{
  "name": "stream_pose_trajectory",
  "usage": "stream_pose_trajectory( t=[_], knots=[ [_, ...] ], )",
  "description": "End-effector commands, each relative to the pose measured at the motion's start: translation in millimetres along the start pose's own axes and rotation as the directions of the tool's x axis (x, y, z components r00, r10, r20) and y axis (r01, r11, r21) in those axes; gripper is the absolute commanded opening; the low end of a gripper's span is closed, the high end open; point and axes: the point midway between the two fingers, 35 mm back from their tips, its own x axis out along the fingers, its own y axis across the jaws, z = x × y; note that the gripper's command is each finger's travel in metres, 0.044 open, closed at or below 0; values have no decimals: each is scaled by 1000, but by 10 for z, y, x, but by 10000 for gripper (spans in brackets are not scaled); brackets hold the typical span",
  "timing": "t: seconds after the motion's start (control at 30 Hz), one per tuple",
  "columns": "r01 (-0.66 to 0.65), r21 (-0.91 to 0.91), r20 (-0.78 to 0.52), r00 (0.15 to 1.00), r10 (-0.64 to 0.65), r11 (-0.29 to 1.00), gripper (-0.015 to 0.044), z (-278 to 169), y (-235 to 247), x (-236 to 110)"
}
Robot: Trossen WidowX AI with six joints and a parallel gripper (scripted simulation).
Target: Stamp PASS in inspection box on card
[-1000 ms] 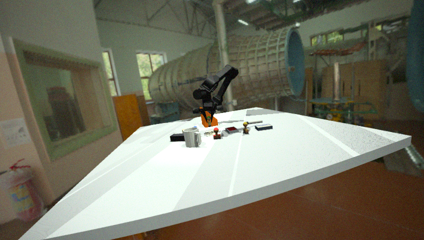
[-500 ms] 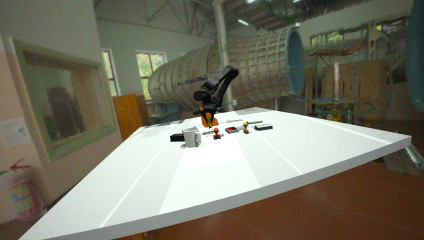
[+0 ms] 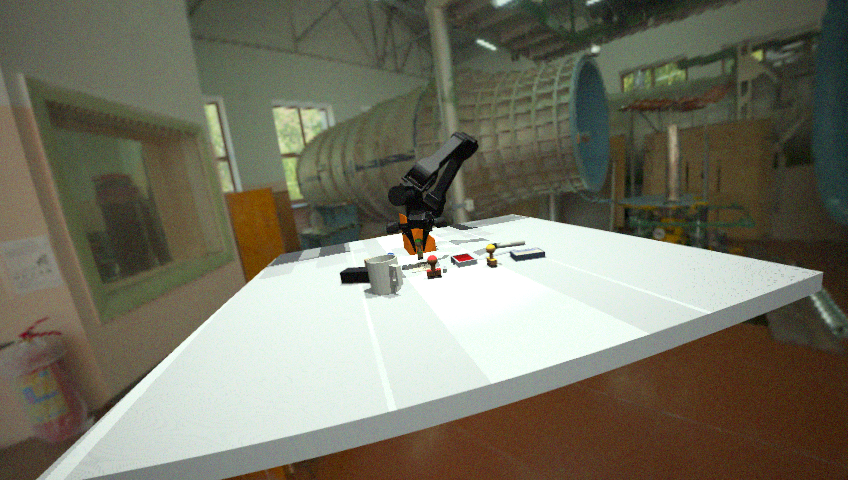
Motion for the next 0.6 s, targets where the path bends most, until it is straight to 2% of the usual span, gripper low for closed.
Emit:
stream_pose_trajectory(
  t=[0.0, 0.57],
  knots=[
    [-7, 9, -4, 1000, 7, 1000, 0, -19, 1, 47],
    [-8, 10, -2, 1000, 8, 1000, 0, -31, 9, 159]
  ],
)
